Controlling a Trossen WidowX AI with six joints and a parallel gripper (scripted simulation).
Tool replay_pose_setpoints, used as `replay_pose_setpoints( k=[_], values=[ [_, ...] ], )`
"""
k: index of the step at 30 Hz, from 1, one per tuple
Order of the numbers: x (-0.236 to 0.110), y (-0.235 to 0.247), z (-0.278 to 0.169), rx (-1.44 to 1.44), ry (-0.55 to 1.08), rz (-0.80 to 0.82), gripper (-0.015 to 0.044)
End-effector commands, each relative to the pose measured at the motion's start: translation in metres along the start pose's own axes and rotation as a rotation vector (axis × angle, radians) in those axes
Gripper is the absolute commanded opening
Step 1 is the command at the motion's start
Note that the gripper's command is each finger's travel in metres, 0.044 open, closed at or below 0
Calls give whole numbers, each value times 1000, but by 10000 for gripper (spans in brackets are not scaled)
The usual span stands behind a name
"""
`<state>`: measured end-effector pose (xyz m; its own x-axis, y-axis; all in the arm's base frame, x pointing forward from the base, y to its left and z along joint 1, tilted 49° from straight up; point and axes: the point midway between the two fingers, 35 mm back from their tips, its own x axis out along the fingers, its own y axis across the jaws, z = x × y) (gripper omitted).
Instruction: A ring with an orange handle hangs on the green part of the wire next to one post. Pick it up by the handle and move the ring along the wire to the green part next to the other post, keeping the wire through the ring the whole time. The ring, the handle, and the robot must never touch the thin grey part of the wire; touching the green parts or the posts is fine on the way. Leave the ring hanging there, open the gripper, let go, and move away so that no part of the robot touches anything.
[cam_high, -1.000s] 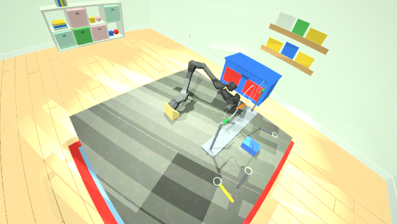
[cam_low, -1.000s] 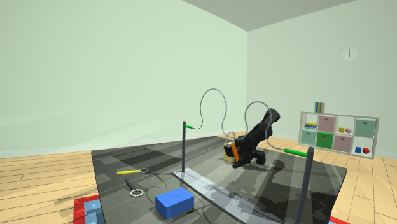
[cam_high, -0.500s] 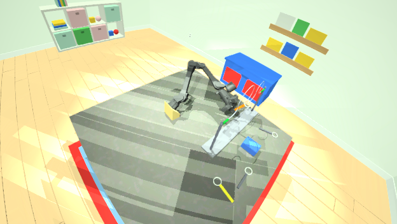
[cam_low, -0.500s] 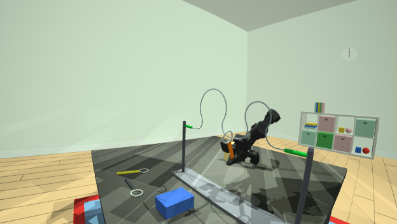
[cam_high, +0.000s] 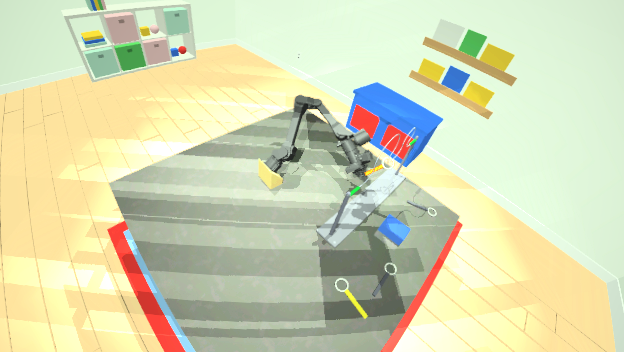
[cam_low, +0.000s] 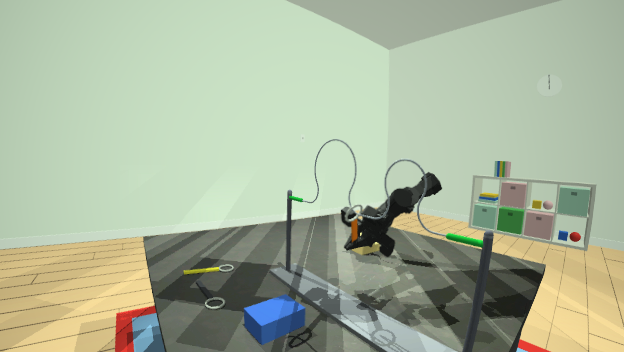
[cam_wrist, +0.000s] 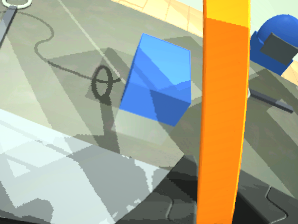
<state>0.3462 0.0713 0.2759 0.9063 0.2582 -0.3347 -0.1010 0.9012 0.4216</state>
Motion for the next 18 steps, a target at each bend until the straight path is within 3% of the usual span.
replay_pose_setpoints(
  k=[1, 18],
  values=[
    [-4, -13, 2, -80, 4, -45, -150],
    [-20, -71, 18, -447, 51, -253, -150]
  ],
)
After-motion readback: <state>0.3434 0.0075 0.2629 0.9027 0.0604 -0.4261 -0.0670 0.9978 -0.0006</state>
